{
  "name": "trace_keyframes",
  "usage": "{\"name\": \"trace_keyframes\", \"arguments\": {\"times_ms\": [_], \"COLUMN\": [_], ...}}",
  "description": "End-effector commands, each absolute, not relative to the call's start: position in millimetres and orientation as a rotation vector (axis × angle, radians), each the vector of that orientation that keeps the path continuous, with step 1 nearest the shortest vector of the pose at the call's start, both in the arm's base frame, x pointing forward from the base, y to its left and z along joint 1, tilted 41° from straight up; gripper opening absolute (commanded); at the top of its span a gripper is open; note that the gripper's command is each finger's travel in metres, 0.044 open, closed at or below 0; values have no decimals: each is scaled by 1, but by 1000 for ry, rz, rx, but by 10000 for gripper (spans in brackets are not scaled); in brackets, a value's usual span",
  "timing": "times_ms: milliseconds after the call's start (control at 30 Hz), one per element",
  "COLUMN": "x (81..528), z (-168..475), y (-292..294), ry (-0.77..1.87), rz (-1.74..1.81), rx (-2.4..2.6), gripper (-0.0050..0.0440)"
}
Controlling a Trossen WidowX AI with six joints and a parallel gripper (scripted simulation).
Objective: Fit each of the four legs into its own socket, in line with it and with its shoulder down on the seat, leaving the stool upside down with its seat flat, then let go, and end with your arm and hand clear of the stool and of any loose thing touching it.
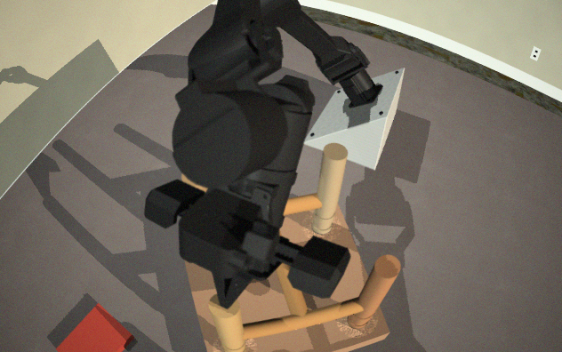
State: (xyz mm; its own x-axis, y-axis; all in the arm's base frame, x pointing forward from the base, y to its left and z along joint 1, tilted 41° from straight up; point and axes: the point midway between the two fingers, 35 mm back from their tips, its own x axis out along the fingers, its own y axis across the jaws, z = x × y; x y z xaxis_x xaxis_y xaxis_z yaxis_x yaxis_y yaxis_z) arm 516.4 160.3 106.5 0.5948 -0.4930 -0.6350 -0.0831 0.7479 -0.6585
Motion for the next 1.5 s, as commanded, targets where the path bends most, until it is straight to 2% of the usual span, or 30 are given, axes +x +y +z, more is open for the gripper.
{"name": "trace_keyframes", "arguments": {"times_ms": [0, 1467], "x": [517, 517], "z": [95, 91], "y": [145, 142], "ry": [955, 955], "rz": [-273, -273], "rx": [-708, -708], "gripper": [0, 0]}}
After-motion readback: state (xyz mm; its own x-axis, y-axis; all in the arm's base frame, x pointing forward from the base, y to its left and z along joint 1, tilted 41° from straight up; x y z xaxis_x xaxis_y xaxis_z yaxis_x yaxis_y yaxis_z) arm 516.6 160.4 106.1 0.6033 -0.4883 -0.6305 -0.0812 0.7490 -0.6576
